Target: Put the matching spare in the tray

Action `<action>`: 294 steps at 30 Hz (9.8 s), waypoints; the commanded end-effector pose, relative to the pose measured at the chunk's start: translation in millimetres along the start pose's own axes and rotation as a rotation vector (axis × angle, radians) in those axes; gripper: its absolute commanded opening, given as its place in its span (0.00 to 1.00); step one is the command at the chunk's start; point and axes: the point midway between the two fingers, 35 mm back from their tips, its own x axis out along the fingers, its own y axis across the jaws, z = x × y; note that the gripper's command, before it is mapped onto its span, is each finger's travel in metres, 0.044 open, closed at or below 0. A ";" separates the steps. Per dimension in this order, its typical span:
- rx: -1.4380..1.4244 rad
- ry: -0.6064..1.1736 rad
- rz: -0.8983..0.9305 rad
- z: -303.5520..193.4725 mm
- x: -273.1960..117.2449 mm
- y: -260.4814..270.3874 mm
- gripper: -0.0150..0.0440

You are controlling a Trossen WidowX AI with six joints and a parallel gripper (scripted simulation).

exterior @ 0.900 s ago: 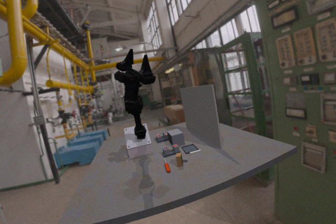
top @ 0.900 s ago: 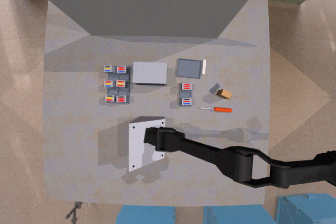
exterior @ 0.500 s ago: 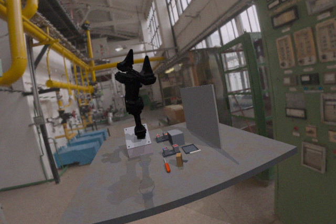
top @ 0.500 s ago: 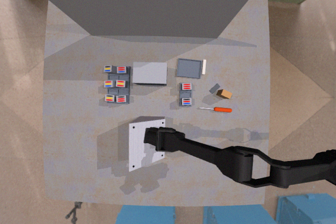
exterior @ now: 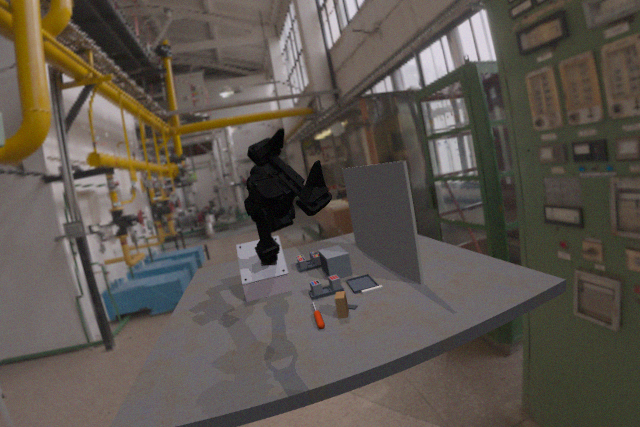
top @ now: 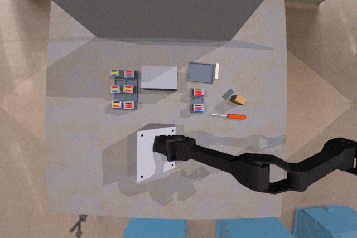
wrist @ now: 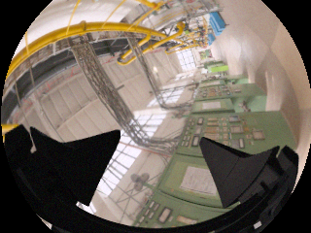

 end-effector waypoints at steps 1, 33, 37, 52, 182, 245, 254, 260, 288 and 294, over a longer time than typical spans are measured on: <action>0.012 -0.057 -0.153 -3.5 -7.3 -54.0 1.00; -0.100 0.458 -1.199 -237.7 -195.2 -277.7 1.00; -0.139 0.625 -1.286 -275.1 -232.9 -278.0 1.00; -0.293 1.272 -1.417 -371.5 -358.6 -236.9 1.00; -1.231 3.213 1.491 -391.4 -929.2 42.6 0.76; -1.228 3.216 1.480 -386.4 -945.3 24.5 0.25; -1.230 3.214 1.491 -401.7 -903.4 74.3 0.25; -1.230 3.214 1.491 -401.7 -903.4 74.3 0.25; -1.186 3.221 1.460 -433.1 -841.9 118.3 0.25; -1.126 3.219 1.426 -451.6 -810.6 98.1 0.25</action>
